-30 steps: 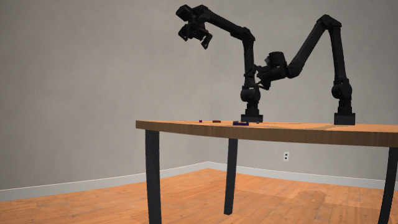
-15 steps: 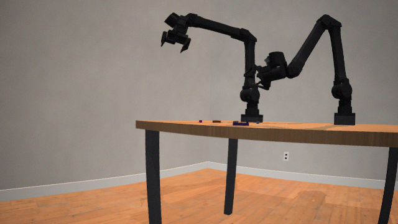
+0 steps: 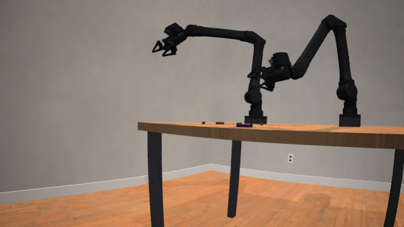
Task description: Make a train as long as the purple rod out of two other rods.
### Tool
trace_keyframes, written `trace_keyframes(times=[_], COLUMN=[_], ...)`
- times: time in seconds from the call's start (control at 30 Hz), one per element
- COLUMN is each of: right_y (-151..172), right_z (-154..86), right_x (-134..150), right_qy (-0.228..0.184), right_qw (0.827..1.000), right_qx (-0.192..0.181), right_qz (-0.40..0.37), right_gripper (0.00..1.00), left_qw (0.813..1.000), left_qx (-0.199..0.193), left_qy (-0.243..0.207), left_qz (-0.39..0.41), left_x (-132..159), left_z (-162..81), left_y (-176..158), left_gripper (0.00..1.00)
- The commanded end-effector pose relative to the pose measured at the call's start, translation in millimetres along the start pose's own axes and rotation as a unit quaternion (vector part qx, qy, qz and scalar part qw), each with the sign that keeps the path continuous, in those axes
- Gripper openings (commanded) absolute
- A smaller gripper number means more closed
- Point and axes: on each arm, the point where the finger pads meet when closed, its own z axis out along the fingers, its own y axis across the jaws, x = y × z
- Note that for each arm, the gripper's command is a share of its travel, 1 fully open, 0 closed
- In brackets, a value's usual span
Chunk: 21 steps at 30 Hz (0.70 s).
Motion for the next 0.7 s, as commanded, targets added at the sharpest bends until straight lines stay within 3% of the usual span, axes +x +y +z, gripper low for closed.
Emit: trace_keyframes(times=[0.0,0.03,0.2,0.33,0.53,0.6,0.67], right_y=[-44,-44,-112,-155,-198,-198,-207], right_z=[-33,-33,-79,-124,-198,-198,-223], right_x=[8,8,67,115,181,181,200], right_qy=[-0.021,-0.021,-0.024,-0.031,-0.050,-0.050,-0.057], right_qw=[0.995,0.995,0.971,0.938,0.874,0.874,0.850], right_qx=[0.066,0.066,0.175,0.259,0.374,0.374,0.407], right_qz=[0.068,0.068,0.162,0.229,0.308,0.308,0.328], right_gripper=[1.00,1.00,1.00,1.00,1.00,1.00,1.00], left_qw=[1.000,1.000,1.000,1.000,1.000,1.000,1.000], left_qx=[-0.006,-0.006,-0.006,-0.006,-0.006,-0.006,-0.006], left_qy=[-0.009,-0.009,-0.009,-0.009,-0.009,-0.009,-0.009], left_qz=[0.013,0.013,0.013,0.013,0.013,0.013,0.013], left_x=[-10,-10,-10,-10,-10,-10,-10], left_z=[3,3,3,3,3,3,3], left_y=[11,11,11,11,11,11,11], left_gripper=[1.00,1.00,1.00,1.00,1.00,1.00,1.00])
